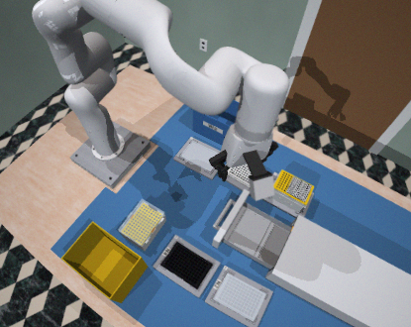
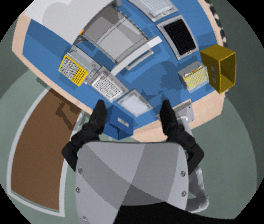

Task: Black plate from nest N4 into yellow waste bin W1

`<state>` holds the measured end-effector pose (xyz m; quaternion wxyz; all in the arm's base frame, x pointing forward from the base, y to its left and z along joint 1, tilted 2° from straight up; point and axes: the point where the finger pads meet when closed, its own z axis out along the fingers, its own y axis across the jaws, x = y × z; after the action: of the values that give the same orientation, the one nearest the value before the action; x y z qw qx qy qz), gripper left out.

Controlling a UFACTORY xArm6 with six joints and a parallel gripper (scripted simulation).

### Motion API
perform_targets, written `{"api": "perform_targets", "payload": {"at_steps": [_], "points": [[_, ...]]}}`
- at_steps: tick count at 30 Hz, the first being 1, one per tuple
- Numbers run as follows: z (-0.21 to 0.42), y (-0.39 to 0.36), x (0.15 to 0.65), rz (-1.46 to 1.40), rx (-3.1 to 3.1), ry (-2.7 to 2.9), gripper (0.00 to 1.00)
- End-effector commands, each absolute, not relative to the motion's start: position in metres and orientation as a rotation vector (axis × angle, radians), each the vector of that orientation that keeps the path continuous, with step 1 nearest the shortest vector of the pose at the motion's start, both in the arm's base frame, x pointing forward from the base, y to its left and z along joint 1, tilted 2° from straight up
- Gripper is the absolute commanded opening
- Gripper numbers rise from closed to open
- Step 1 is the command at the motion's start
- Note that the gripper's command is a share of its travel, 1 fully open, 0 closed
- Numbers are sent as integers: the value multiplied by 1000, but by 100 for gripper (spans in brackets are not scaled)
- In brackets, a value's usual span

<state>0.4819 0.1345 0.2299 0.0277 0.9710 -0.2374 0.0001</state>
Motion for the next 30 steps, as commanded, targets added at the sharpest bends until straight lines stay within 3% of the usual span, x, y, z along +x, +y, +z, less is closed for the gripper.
{"api": "perform_targets", "payload": {"at_steps": [1, 19, 30], "points": [[232, 125, 469, 7, 3061, -495, 100], [227, 98, 426, -8, 3093, 244, 100], [227, 96, 422, -9, 3087, 315, 100]]}}
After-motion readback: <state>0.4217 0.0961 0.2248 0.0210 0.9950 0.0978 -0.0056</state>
